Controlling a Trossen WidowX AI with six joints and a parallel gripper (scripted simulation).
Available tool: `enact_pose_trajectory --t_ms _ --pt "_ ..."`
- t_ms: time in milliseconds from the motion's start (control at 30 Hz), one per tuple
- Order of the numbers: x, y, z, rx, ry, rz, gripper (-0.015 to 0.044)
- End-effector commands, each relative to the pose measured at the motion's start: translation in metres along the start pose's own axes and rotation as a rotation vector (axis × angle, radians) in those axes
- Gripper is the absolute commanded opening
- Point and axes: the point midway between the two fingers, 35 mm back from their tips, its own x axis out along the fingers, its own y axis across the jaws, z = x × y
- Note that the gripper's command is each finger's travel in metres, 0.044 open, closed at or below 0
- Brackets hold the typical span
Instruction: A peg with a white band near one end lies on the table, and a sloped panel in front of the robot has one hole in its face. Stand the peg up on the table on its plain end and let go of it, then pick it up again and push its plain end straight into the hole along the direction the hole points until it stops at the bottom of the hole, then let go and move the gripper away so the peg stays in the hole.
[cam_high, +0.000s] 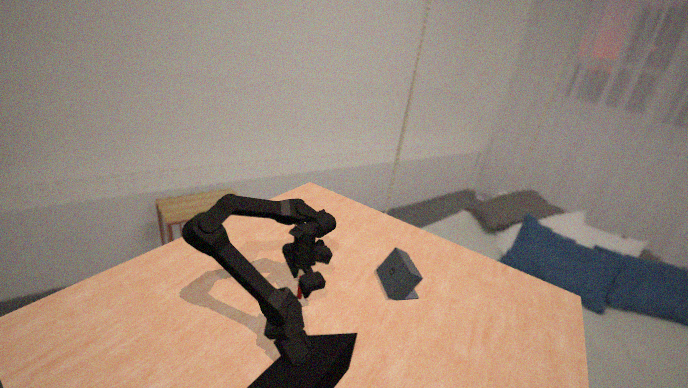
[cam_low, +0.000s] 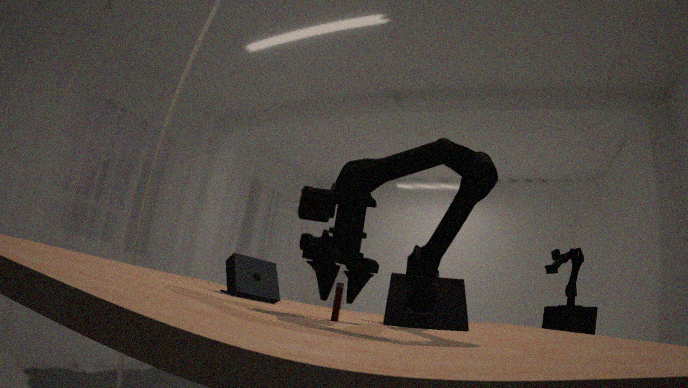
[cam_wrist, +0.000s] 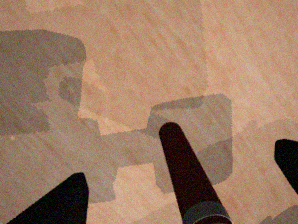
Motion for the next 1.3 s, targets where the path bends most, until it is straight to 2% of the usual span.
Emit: enact_pose_trajectory --t_ms 0,400,633,1267 --pt "0.000 0.000 0.000 -0.003 0.000 0.001 0.0361" --pt "0.000 0.000 0.000 -0.003 0.000 0.001 0.0046" --pt "-0.001 0.000 0.000 -0.003 0.000 0.000 0.0000" --pt "-0.058 -0.002 0.005 0.010 -0.001 -0.007 0.0000"
